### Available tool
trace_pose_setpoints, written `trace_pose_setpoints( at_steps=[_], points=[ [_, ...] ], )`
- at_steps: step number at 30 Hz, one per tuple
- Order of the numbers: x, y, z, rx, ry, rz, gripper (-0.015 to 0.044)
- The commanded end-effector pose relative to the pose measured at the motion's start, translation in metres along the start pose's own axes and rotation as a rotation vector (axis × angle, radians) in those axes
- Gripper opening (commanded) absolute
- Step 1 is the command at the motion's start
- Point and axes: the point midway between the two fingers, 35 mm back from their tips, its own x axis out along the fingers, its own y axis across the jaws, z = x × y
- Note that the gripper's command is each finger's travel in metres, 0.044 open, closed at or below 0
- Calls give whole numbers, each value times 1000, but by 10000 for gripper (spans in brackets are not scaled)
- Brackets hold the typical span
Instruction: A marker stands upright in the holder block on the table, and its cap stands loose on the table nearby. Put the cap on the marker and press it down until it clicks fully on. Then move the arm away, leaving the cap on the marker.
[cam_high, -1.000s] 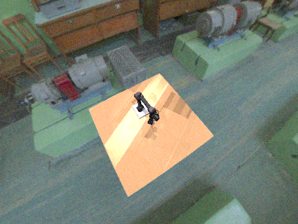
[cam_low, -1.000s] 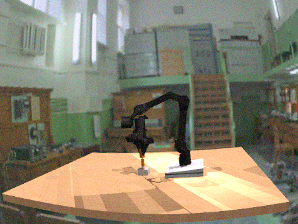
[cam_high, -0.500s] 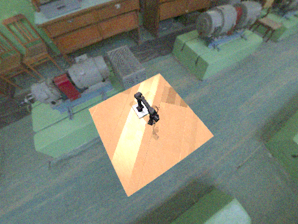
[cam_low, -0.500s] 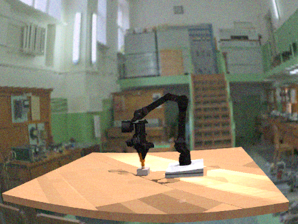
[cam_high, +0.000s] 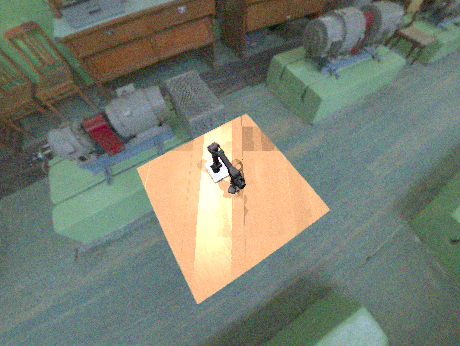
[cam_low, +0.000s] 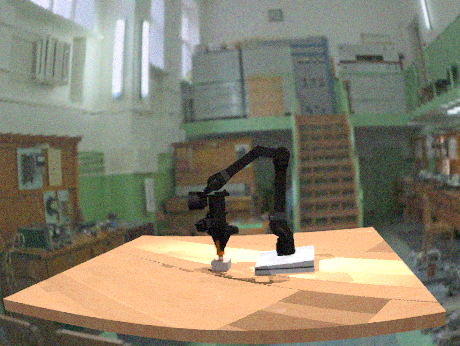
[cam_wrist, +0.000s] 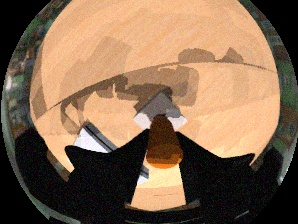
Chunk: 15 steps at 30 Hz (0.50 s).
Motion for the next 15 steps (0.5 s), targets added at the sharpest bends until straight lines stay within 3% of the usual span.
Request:
trace_pose_setpoints(
  at_steps=[1,3,15],
  points=[
    [1,0,0,4,-1,-2,0],
    [1,0,0,4,-1,-2,0],
    [1,0,0,0,0,0,315]
  ],
)
